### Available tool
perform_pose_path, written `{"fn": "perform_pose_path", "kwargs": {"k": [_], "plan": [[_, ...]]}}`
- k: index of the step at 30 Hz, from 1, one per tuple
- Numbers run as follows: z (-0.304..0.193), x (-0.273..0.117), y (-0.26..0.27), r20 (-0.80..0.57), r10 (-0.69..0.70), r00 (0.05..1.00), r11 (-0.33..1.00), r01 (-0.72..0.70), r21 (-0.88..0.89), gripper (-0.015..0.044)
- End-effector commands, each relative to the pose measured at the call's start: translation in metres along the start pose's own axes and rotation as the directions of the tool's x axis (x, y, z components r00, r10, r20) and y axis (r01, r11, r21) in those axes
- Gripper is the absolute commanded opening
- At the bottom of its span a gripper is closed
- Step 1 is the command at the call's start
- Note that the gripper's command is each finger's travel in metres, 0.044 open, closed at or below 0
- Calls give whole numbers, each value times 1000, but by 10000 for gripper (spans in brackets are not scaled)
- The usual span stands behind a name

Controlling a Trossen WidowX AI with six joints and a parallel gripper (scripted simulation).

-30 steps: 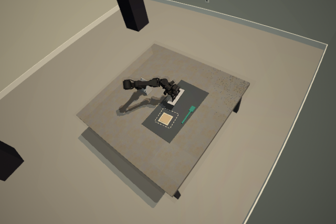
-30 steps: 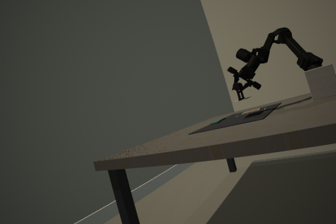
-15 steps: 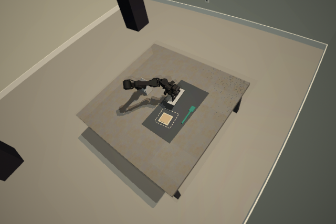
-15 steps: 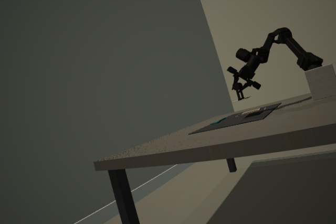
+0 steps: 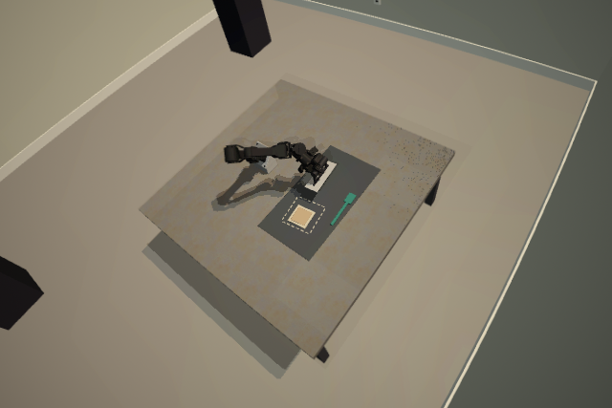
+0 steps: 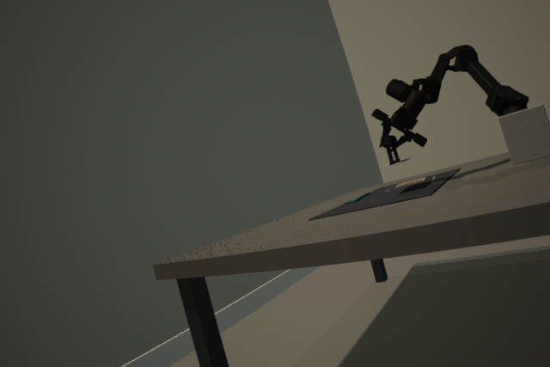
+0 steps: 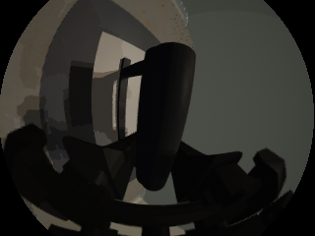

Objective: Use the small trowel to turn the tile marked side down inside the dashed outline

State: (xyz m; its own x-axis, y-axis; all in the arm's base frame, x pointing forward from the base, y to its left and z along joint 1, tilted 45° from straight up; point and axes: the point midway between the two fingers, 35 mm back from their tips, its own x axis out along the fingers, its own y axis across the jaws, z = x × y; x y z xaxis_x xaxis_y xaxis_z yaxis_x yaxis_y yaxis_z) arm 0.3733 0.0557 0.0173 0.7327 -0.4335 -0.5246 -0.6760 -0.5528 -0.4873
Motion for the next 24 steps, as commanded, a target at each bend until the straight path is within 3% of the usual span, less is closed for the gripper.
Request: {"fn": "perform_pose_path", "kwargs": {"k": [1,13,24], "plan": [[0,-1,-3,0,-8,1000,1000,8,7,0],[2,2,-1,11,4,1000,1000,-4,-11,0],[32,23,-10,152,45,987,986,-19,-167,0]]}}
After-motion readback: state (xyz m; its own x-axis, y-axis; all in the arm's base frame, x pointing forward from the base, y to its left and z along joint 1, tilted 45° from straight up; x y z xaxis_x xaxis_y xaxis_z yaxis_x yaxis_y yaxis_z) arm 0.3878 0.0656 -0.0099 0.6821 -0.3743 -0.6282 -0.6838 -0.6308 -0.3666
